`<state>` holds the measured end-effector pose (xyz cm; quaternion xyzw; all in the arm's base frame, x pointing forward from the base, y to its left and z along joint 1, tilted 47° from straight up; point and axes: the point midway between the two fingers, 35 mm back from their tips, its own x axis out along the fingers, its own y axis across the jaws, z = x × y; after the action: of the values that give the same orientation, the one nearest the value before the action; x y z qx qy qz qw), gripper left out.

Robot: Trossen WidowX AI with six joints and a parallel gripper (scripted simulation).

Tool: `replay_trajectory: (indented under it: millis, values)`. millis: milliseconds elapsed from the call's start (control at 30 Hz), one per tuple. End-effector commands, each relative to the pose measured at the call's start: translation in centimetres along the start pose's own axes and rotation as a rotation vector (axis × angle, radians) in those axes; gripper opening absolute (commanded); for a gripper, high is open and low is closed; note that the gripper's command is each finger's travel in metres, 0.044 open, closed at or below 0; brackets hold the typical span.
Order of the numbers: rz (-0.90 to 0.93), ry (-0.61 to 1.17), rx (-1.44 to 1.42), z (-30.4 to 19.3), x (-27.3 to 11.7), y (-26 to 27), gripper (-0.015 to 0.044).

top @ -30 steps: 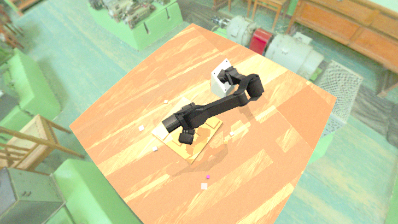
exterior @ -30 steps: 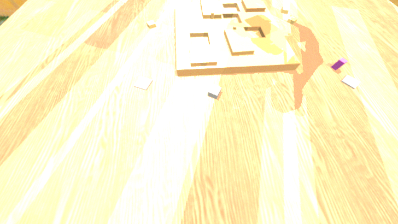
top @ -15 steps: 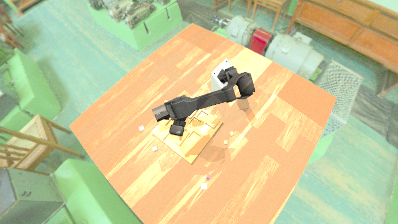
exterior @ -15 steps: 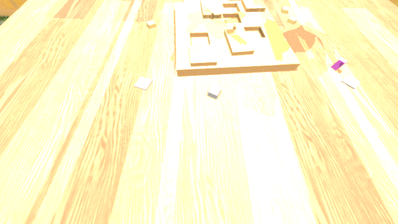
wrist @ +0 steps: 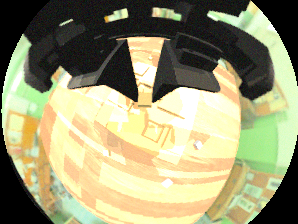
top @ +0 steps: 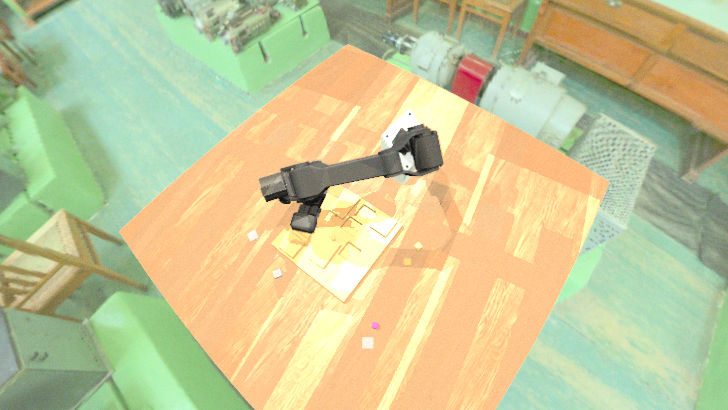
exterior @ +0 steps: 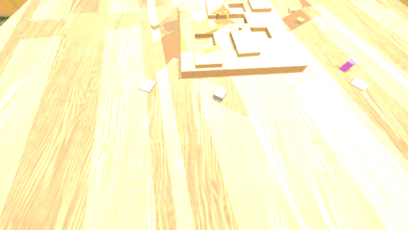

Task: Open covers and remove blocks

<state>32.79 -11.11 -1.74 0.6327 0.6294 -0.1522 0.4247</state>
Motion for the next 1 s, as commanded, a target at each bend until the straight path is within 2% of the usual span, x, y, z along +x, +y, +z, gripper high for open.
replay_trajectory:
  millis: [0,967]
  values:
    - [-0.005,-0.005,-0.002,1.2,0.0,-1.1,0.008]
    - [-0.013,0.002,-0.002,7.9,0.3,-10.5,0.008]
